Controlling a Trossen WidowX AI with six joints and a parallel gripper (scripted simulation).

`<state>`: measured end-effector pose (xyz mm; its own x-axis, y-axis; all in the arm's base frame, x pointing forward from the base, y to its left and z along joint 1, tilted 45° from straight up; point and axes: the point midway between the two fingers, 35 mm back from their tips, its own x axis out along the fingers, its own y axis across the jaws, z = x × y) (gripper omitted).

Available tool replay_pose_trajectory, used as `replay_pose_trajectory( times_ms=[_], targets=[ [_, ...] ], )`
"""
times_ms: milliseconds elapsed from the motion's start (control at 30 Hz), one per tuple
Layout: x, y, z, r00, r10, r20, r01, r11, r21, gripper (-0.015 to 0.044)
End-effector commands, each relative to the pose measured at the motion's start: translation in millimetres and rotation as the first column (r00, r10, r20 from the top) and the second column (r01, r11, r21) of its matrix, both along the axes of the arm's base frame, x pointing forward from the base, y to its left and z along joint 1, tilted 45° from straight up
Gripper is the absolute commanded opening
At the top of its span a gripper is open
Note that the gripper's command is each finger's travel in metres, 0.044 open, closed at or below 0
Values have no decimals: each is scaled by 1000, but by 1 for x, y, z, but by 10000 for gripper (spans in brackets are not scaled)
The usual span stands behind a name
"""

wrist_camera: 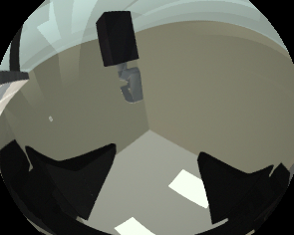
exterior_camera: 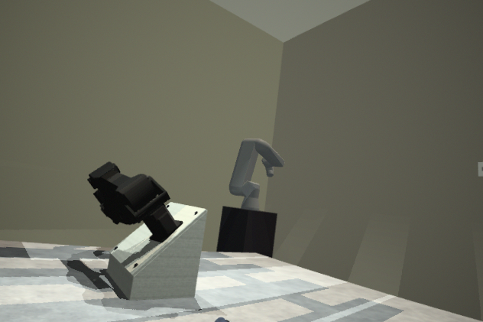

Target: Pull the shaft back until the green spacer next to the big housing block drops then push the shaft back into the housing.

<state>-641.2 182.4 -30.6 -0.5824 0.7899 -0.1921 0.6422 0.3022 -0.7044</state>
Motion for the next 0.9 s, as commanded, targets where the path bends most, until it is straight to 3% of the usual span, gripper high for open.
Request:
replay_pose_trajectory(
  times_ms=[0, 67, 267, 433, 633, 867],
  targets=[
    [1, 2, -1, 1000, -1, 1, 1, 1000, -5, 426],
    [7, 16, -8, 1000, -11, 6, 12, 999, -48, 440],
    [49, 103, 1, 965, -211, -153, 181, 965, -189, 440],
    [101, 178, 11, 864, -408, -296, 312, 894, -320, 440],
    [179, 259, 23, 649, -619, -443, 415, 776, -475, 440],
    [289, 333, 36, 290, -774, -563, 450, 629, -633, 440]
  ],
)
